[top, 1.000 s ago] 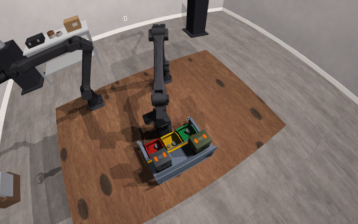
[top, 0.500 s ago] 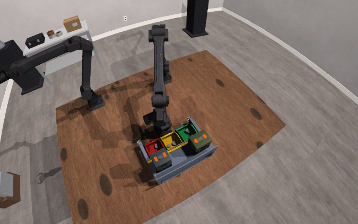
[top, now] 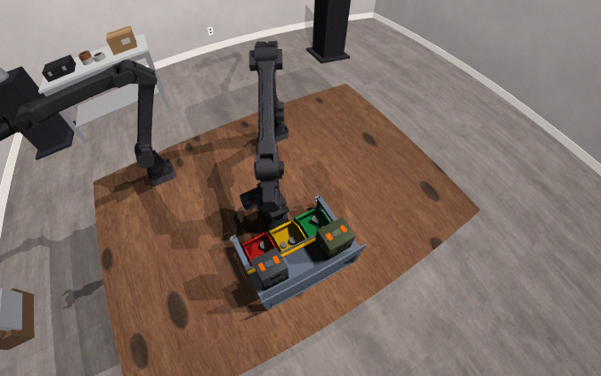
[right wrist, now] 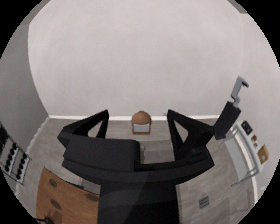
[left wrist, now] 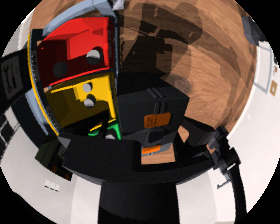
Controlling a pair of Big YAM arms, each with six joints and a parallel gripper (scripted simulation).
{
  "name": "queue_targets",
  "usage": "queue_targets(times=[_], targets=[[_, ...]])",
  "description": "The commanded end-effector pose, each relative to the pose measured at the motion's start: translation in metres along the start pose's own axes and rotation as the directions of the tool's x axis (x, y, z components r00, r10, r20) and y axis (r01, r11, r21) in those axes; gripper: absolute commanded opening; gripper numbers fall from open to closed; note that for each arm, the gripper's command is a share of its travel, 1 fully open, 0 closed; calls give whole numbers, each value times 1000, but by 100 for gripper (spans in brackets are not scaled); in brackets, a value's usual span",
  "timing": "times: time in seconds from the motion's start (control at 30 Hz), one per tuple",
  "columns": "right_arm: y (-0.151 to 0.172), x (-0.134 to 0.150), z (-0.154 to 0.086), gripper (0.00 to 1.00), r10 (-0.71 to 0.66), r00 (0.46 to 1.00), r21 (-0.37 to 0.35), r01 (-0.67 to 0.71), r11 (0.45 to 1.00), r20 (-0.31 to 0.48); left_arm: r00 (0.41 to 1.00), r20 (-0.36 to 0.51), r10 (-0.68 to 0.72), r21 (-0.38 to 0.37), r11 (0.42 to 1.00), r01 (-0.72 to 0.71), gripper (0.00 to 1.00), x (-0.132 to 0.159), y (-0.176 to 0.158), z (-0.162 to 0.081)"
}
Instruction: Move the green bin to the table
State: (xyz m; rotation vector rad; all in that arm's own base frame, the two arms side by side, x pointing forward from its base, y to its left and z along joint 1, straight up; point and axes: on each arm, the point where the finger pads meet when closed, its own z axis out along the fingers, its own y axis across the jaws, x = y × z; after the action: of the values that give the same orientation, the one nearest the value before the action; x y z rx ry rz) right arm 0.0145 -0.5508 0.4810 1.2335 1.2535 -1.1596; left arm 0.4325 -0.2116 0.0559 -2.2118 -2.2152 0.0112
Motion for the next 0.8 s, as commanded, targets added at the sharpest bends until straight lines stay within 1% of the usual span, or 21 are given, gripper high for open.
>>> queue_targets(times=[0.0,0.77], targets=[[-5,-19,-7,100,-9,999,7,8,1000,53,1000,27,-14,-80,997,16,100,-6,35,-16],[-5,-19,-7,100,-9,999,7,8,1000,53,999,31,-16,-96,995,19,100,-7,41,-17]])
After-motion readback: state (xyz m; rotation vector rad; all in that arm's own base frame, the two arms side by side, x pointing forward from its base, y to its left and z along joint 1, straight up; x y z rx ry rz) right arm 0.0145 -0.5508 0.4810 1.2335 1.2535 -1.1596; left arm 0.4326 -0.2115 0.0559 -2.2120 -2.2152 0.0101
